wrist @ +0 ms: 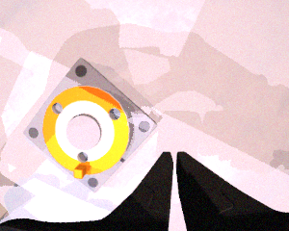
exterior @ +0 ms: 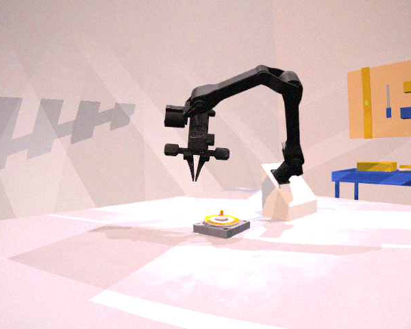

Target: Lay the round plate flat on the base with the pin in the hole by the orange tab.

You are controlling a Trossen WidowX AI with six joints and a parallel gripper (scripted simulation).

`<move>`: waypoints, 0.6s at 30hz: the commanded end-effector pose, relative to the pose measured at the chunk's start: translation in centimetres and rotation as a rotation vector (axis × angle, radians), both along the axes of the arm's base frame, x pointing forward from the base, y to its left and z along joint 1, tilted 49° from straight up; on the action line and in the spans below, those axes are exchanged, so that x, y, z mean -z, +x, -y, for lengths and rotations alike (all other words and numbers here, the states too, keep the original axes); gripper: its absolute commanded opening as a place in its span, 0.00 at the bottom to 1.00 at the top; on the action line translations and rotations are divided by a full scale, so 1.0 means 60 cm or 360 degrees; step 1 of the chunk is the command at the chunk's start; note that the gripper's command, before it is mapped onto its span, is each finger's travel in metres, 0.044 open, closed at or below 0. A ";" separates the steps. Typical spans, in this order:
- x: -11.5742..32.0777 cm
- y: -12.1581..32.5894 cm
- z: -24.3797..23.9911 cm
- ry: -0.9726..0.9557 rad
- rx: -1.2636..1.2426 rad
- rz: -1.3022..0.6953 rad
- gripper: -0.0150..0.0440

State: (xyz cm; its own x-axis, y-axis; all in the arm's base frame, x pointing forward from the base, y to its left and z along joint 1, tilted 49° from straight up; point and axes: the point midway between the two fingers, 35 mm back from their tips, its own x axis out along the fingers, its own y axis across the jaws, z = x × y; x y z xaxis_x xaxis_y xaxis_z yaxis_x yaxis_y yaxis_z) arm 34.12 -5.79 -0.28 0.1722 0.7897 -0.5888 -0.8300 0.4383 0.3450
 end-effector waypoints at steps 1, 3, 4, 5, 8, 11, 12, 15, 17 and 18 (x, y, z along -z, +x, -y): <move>0.030 -0.106 -0.053 0.0031 0.0395 -0.0791 0.25; 0.035 -0.126 -0.062 0.0027 0.0480 -0.0935 0.25; 0.036 -0.129 -0.063 0.0026 0.0495 -0.0960 0.25; 0.039 -0.139 -0.066 0.0023 0.0541 -0.1034 0.25; 0.052 -0.179 -0.080 0.0004 0.0724 -0.1323 0.25; 0.054 -0.186 -0.082 0.0000 0.0757 -0.1374 0.25; 0.053 -0.186 -0.082 0.0000 0.0757 -0.1374 0.25; 0.053 -0.186 -0.082 0.0000 0.0757 -0.1374 0.25; 0.053 -0.186 -0.082 0.0000 0.0757 -0.1374 0.25; 0.053 -0.186 -0.082 0.0000 0.0757 -0.1374 0.25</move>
